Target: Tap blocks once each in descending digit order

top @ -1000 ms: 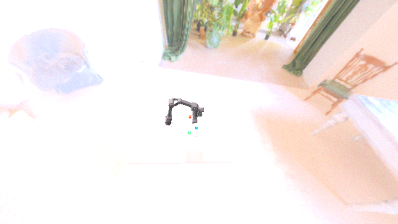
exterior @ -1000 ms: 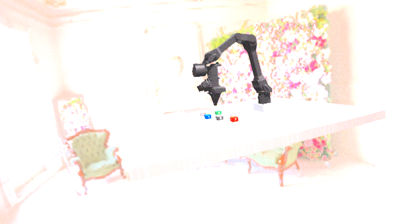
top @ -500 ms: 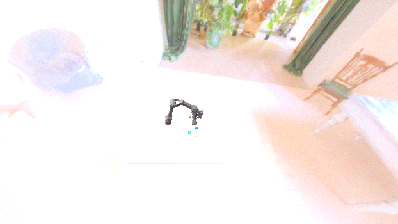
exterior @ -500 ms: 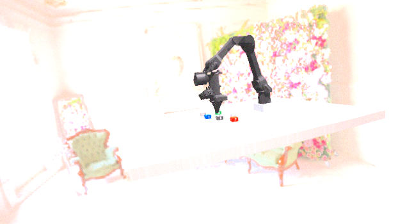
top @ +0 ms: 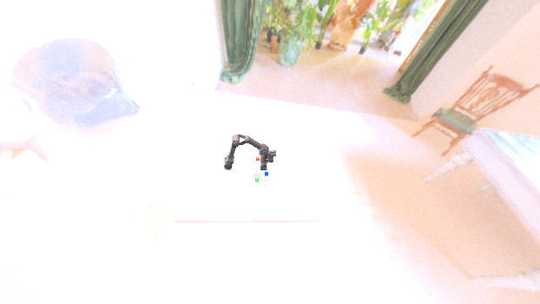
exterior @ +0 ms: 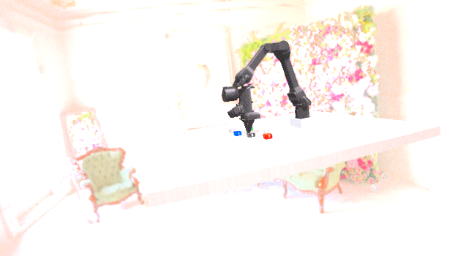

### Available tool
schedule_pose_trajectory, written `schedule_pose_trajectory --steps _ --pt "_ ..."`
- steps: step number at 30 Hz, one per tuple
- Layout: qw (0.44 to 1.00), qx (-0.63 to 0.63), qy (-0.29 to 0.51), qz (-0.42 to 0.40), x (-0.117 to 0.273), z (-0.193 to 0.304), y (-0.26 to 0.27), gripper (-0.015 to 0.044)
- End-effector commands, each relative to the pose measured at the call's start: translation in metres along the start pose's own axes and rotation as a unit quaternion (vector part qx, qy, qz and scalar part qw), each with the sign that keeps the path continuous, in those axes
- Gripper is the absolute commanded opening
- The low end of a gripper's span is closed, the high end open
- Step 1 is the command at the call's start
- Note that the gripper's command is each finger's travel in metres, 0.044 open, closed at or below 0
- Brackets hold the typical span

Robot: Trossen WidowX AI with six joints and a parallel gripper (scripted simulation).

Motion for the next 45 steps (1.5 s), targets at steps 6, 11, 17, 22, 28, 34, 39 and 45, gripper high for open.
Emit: schedule_pose_trajectory --steps 6,11,17,22,28,34,39,45 --pt "1.000 0.002 0.003 -0.002 0.027 0.000 0.000 0.0020" --pt "1.000 0.002 0.003 -0.002 0.051 -0.003 0.000 0.0020" --pt "1.000 0.002 0.003 -0.002 0.108 -0.001 0.000 0.0020" --pt "1.000 0.002 0.002 -0.001 0.109 -0.005 -0.008 0.0020" --pt "1.000 0.002 0.001 0.002 0.109 -0.030 -0.068 0.0020" --pt "1.000 0.002 0.001 0.002 0.085 -0.032 -0.068 0.0020" --pt "1.000 0.002 0.001 0.002 0.028 -0.030 -0.068 0.0020" --pt "1.000 0.002 0.001 0.002 0.025 -0.030 -0.068 0.0020"
Point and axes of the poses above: the point midway between the two fingers, 35 mm back from their tips, its own x axis back along the fingers, its own y axis across the jaws, z = x × y, the point moved 9 cm from there along x, back along the fingers, and after that the axes turned 4 degrees about x, right-handed, at the moved point
